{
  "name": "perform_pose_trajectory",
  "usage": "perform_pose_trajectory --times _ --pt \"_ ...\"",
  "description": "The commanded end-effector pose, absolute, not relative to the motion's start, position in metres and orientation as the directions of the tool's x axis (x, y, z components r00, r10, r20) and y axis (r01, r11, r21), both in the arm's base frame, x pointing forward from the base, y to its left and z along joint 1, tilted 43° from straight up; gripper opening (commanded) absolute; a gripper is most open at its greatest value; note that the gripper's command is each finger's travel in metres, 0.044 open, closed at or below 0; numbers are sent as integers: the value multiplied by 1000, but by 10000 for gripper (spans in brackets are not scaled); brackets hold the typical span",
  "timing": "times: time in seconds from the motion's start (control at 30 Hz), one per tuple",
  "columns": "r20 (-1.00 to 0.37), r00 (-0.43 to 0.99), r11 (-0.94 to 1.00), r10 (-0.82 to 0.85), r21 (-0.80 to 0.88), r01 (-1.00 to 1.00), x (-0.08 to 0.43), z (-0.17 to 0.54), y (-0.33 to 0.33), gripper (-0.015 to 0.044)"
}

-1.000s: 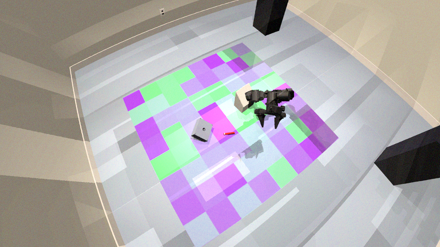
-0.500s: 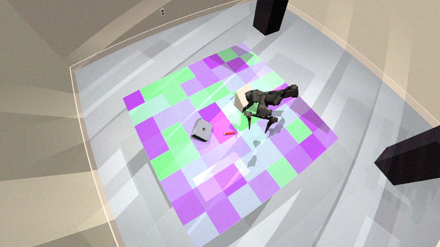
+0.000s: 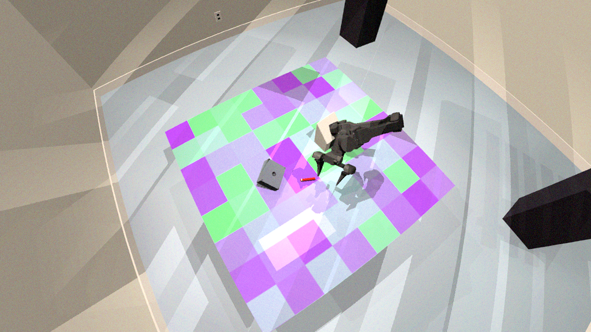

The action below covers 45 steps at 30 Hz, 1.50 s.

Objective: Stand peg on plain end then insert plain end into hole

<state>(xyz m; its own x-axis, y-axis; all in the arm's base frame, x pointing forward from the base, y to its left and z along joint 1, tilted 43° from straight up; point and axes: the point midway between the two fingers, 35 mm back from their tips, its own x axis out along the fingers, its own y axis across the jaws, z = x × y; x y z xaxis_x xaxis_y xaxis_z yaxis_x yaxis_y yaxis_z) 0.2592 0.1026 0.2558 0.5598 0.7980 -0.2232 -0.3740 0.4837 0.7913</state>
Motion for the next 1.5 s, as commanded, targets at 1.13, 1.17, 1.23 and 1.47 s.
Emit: perform_pose_trajectory --times 1.13,1.17,1.23,1.47 --pt "-730 -100 694 676 585 420 288 54 119 440" --pt "-730 -100 694 676 585 420 288 54 119 440" --pt "-730 -100 694 676 585 420 288 54 119 440" --pt "-731 -100 694 675 584 420 288 48 124 440"
